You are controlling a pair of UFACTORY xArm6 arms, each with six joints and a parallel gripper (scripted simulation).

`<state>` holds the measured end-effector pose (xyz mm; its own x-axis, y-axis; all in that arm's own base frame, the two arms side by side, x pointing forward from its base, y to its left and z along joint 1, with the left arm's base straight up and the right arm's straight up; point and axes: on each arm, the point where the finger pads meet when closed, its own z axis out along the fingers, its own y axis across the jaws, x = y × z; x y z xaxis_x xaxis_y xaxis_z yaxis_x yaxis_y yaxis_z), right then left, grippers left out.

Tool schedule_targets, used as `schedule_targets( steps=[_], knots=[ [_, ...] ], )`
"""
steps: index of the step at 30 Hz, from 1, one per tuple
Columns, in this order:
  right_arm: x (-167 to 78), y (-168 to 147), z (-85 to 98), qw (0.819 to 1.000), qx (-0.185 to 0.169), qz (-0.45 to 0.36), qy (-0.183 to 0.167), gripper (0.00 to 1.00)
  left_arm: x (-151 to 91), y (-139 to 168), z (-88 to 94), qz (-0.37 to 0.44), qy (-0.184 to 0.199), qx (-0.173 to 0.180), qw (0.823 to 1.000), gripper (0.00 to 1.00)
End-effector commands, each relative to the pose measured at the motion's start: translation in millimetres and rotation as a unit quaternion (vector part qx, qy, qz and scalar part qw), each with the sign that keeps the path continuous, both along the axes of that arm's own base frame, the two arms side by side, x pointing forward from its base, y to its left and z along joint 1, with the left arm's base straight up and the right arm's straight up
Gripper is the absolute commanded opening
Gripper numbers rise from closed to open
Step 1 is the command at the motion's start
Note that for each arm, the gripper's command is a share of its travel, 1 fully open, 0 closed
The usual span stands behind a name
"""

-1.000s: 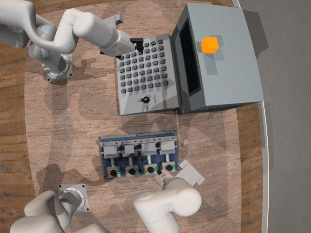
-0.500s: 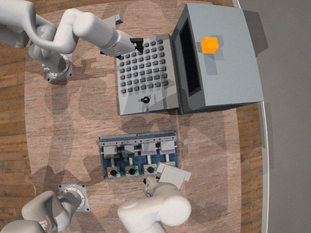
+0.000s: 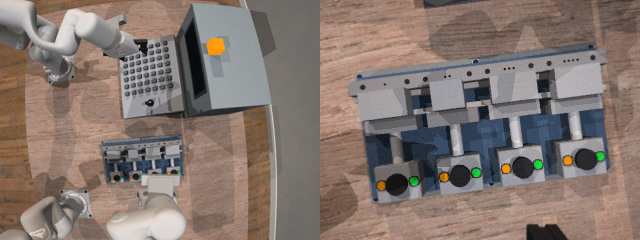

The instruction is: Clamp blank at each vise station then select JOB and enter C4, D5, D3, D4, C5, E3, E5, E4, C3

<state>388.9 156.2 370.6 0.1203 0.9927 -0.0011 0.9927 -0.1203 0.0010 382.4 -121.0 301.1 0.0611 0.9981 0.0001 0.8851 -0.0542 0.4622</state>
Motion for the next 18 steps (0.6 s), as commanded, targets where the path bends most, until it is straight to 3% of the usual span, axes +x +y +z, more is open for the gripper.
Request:
schedule_targets(
  steps=[1, 18],
  knots=[
    [-5.0, -0.4, 6.1, 1.000, 0.001, 0.030, -0.002, 0.00, 0.8, -0.4, 2.3, 0.000, -0.002, -0.001, 1.000, 1.00],
    [-11.0, -1.2, 10.9, 0.998, 0.001, 0.062, -0.002, 0.00, 0.8, -0.4, 2.3, 0.000, -0.002, -0.001, 1.000, 1.00]
  ],
)
